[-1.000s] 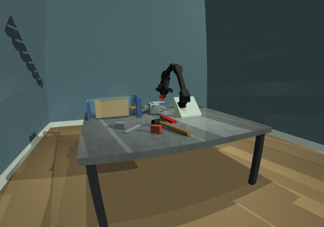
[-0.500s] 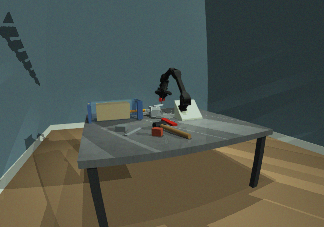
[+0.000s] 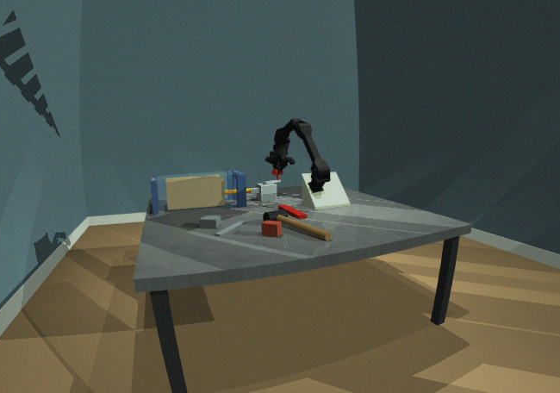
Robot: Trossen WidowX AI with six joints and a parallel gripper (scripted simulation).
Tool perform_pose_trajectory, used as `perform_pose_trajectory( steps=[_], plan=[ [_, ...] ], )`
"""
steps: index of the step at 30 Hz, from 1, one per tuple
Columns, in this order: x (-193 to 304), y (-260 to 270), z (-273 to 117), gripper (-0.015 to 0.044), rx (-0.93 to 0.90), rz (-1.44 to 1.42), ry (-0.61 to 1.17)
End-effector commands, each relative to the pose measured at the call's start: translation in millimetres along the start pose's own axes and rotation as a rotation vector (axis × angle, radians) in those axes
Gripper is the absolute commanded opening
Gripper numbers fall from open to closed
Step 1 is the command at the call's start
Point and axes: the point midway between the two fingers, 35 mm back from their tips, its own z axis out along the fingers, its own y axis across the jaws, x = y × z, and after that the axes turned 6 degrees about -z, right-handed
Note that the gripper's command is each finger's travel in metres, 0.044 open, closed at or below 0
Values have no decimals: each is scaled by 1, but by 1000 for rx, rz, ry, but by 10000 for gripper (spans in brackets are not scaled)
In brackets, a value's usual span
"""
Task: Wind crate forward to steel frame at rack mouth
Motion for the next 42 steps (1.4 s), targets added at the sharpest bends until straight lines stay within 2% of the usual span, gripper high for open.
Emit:
perform_pose_trajectory(
  steps=[1, 19, 23, 31, 38, 42],
  plan=[
    [-1, -15, 6, 0, 21, -15, -6],
    [-5, -34, 8, 0, 22, -17, -6],
    [-2, -26, 1, 0, 24, 32, 18],
    [1, -30, 3, 0, 233, 557, 101],
    [-2, -27, 2, 0, 495, 1070, 41],
    [-2, -26, 1, 0, 521, 1118, 26]
  ],
)
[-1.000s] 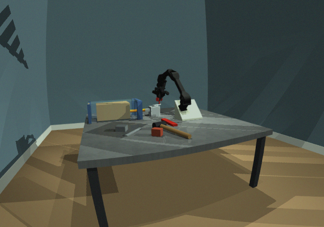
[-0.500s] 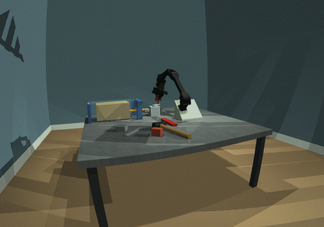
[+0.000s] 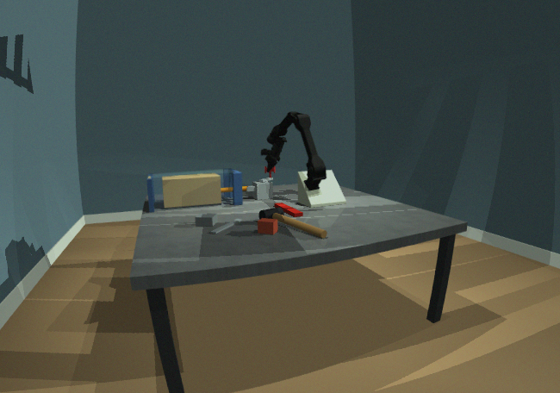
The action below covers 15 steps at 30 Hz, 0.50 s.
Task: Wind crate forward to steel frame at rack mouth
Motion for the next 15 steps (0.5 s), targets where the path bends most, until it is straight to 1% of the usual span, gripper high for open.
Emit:
perform_pose_trajectory(
  steps=[1, 8, 15],
  plan=[
    [-1, -1, 0, 0, 108, 226, -53],
    [-1, -1, 0, 0, 108, 226, -53],
    [2, 0, 0, 184, 92, 210, -37]
  ],
)
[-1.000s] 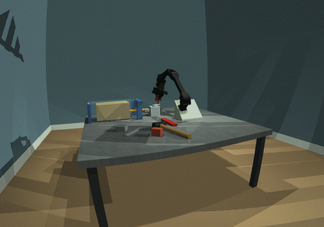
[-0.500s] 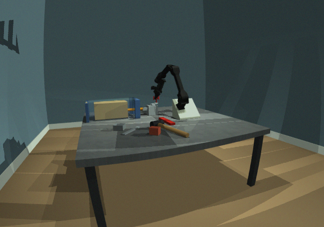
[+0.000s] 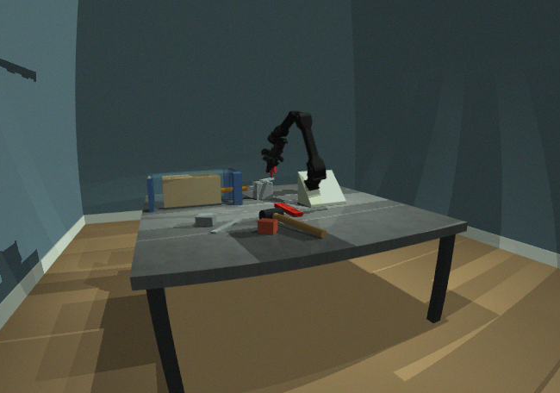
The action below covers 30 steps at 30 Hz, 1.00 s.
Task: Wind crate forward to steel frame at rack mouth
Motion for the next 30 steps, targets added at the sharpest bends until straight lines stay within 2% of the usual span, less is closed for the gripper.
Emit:
perform_pose_trajectory(
  steps=[1, 10, 15, 21, 30],
  plan=[
    [-1, 0, 0, 210, 1, -5, -5],
    [-1, 0, 0, 440, 1, -5, -5],
    [-7, -2, -11, 440, 1, -4, -4],
    [-26, -2, -58, 440, 3, -1, -2],
    [-16, 6, -65, 440, 3, -1, -1]
  ],
)
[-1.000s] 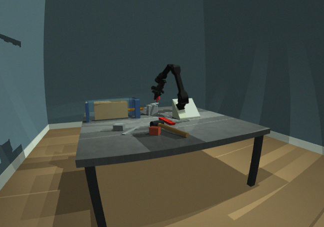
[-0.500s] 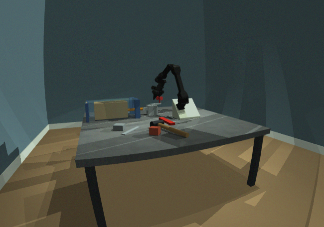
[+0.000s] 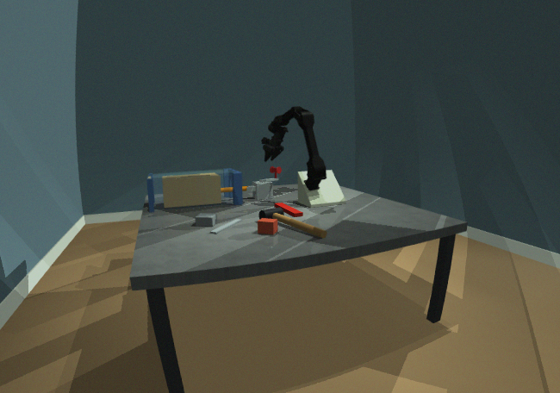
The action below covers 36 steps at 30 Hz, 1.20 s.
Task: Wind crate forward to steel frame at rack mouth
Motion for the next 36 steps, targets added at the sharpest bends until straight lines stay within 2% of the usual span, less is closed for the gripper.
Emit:
perform_pose_trajectory(
  steps=[1, 5, 14, 20, 36],
  plan=[
    [13, 9, -6, 440, 1, -2, 9],
    [28, 20, -12, 440, 0, -1, 10],
    [24, 19, -13, 440, 5, 15, 3],
    [29, 13, -17, 440, 169, 328, -6],
    [33, 13, -5, 440, 169, 328, -5]
  ],
)
